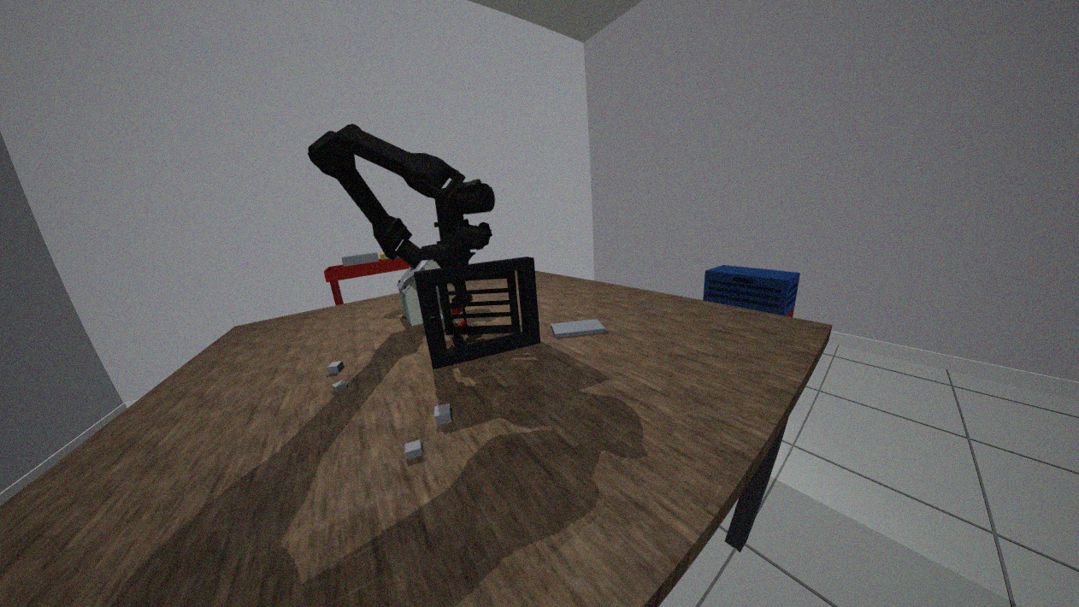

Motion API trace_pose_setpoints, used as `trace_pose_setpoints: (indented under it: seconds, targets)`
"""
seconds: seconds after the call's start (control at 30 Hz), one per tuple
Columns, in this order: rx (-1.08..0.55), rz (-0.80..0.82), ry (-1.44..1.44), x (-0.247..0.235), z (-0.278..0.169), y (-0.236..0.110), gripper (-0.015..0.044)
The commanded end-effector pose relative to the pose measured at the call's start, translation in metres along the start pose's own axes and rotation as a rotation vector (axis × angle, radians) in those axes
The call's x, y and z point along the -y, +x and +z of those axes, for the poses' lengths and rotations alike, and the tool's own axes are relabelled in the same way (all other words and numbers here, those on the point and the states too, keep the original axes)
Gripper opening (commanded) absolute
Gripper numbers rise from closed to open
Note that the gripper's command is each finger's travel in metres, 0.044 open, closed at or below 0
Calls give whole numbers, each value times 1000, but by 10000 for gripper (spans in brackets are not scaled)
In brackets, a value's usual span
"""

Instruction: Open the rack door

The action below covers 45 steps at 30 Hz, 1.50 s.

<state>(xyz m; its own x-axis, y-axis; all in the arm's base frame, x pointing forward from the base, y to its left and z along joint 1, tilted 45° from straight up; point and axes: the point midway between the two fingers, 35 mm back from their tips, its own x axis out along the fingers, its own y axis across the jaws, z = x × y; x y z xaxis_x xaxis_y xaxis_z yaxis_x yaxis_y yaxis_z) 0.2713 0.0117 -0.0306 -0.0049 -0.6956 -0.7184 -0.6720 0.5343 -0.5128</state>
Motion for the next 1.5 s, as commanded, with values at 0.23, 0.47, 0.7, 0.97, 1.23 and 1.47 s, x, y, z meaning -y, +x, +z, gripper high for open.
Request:
trace_pose_setpoints:
  seconds: [0.23,0.47,0.7,0.97,1.23,1.47]
  targets:
    - [6,-3,184,-22,7,0,27]
    - [6,-2,283,-36,12,0,27]
    - [7,-1,383,-49,19,0,27]
    - [7,0,499,-64,28,0,27]
    - [8,2,624,-79,40,0,27]
    - [9,3,732,-90,52,-1,27]
